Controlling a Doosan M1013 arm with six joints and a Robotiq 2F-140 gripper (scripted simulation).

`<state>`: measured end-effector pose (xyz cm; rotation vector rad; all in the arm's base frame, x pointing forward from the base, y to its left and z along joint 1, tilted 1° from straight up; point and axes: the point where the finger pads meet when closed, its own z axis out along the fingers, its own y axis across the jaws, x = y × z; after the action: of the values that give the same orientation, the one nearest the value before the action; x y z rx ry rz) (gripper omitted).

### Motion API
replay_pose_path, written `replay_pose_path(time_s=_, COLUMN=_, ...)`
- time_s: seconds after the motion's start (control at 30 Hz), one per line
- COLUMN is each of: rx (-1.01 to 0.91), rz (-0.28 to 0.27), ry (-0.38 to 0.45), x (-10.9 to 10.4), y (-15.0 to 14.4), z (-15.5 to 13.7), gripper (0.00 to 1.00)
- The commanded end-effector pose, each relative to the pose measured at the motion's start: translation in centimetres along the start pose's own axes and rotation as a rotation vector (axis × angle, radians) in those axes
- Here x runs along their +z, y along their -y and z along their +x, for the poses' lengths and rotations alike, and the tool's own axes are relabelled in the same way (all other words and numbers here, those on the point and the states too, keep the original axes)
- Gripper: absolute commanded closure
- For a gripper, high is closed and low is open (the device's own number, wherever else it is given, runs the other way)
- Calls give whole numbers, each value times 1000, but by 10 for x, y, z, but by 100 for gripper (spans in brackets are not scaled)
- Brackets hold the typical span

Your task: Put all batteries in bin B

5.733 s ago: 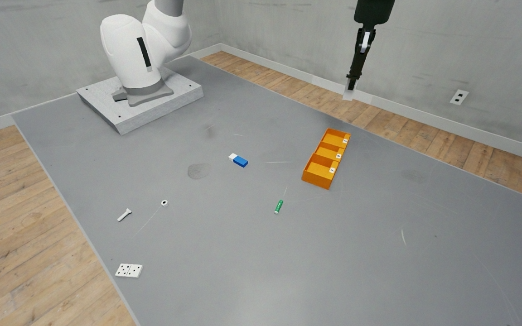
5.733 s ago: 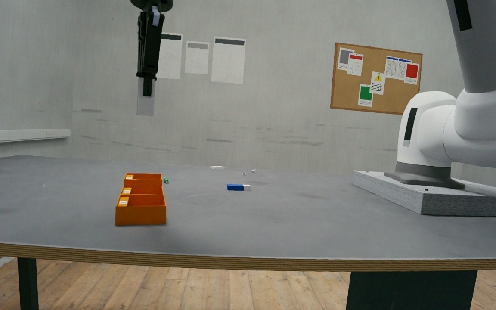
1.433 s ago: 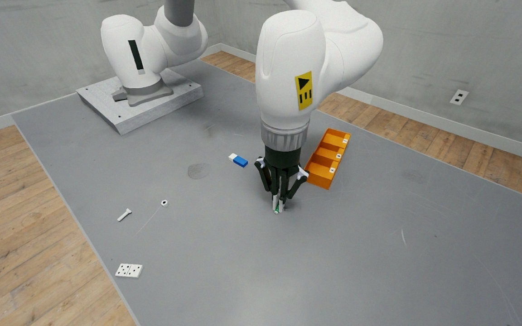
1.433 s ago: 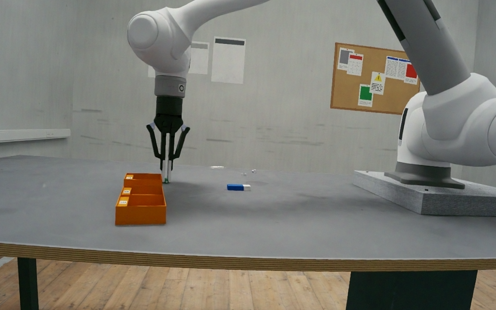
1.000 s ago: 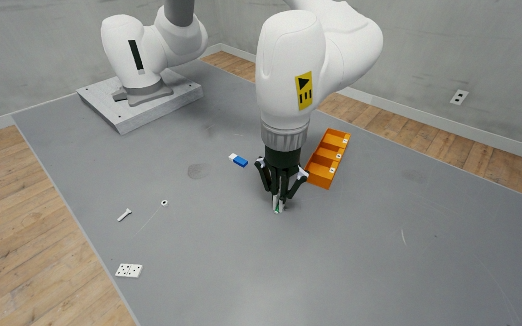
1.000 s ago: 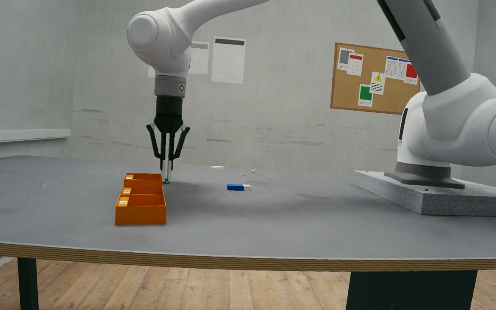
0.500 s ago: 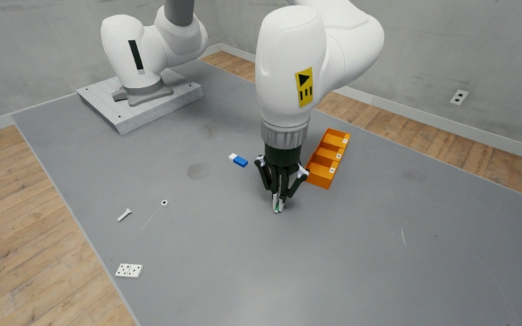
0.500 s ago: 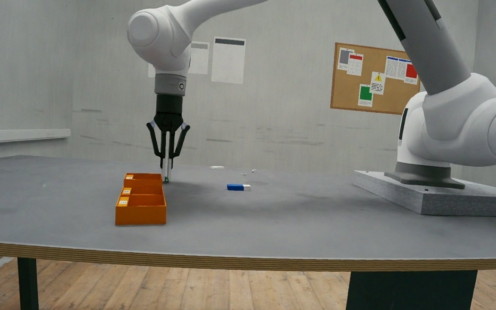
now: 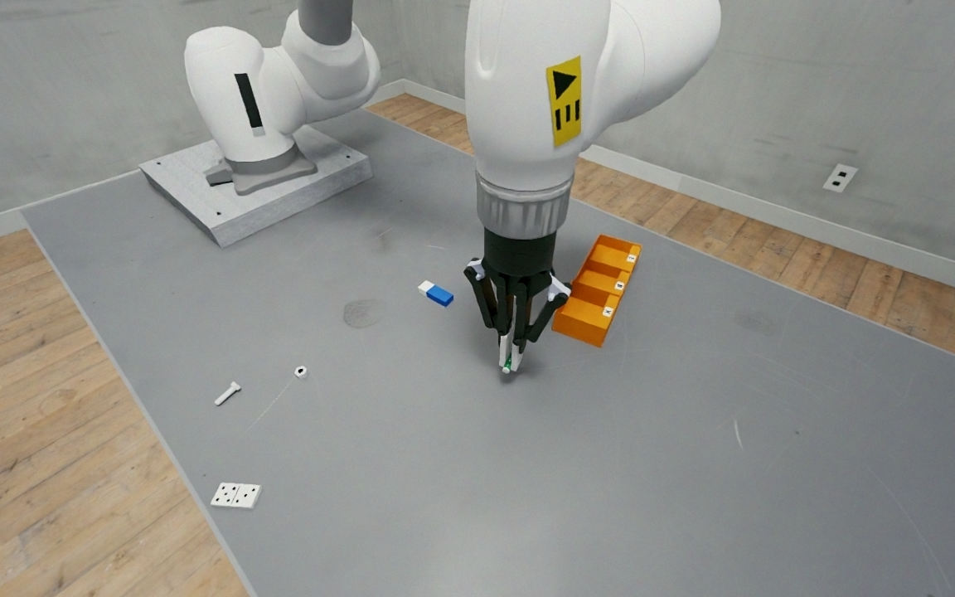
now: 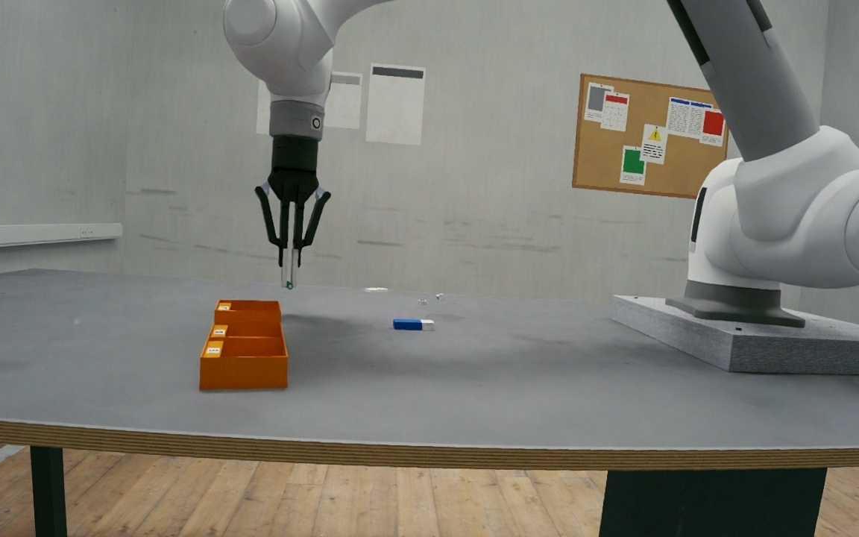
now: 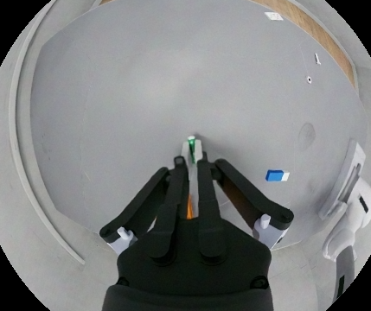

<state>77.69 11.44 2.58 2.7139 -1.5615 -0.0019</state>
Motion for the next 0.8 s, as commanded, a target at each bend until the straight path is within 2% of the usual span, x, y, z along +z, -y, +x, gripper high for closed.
replay_pose_path(time_s=0.0, rx=0, rz=2, ry=0, x=-9, y=1, z=0, gripper=88)
replay_pose_path(time_s=0.43, rx=0, rz=1, ry=0, x=-12, y=1, z=0, gripper=88)
replay_pose_path(time_s=0.53, rx=0, rz=2, ry=0, x=-19, y=1, z=0, gripper=88)
replay_pose_path(time_s=0.63, rx=0, rz=1, ry=0, x=-19, y=2, z=-6, gripper=88)
replay_pose_path(time_s=0.77, rx=0, rz=1, ry=0, x=-19, y=9, z=-29, gripper=88)
